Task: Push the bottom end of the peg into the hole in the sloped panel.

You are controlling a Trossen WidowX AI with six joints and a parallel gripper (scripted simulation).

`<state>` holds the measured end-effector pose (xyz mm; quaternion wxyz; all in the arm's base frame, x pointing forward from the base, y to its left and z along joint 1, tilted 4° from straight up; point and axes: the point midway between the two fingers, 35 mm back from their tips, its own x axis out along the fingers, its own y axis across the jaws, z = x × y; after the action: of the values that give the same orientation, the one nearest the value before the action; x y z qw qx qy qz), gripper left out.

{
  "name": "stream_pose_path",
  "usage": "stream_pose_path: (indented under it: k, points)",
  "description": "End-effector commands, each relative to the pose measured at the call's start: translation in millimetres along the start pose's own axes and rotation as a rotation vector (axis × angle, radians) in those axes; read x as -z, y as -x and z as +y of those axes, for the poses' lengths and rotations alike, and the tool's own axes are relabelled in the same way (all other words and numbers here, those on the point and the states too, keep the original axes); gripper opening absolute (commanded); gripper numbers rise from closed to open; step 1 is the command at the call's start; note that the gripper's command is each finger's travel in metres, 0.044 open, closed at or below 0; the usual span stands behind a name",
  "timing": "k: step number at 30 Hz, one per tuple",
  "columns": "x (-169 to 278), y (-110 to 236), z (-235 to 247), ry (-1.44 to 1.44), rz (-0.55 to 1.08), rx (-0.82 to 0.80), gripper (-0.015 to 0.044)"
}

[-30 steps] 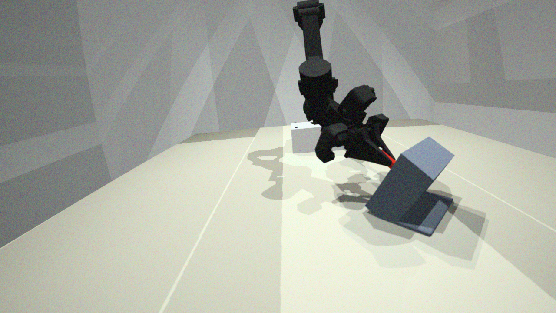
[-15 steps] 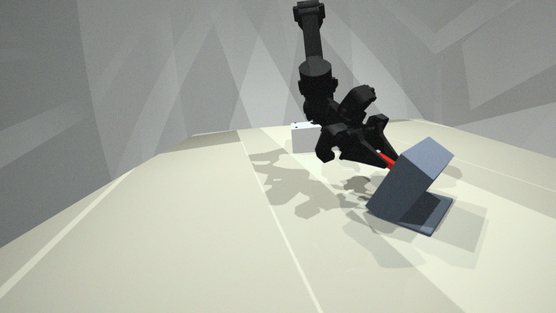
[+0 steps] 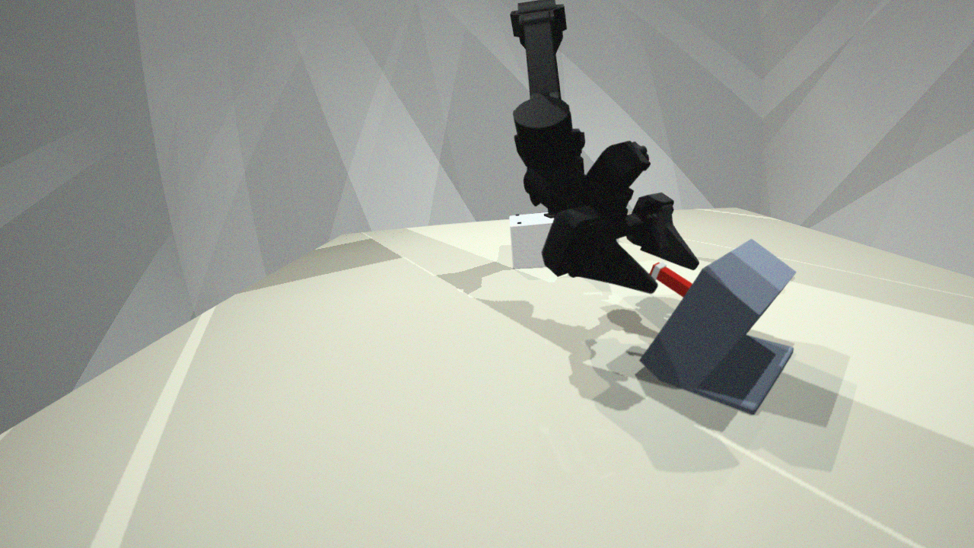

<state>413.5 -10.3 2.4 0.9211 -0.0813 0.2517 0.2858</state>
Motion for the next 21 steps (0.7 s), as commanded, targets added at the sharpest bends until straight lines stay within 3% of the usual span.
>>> stream_pose_path:
  k: [1, 21]
  points:
    - [1.5, 5.2, 0.8, -0.001, 0.004, -0.005, 0.044]
    - [0.2, 34.8, -3.6, -0.003, 0.011, -0.003, 0.044]
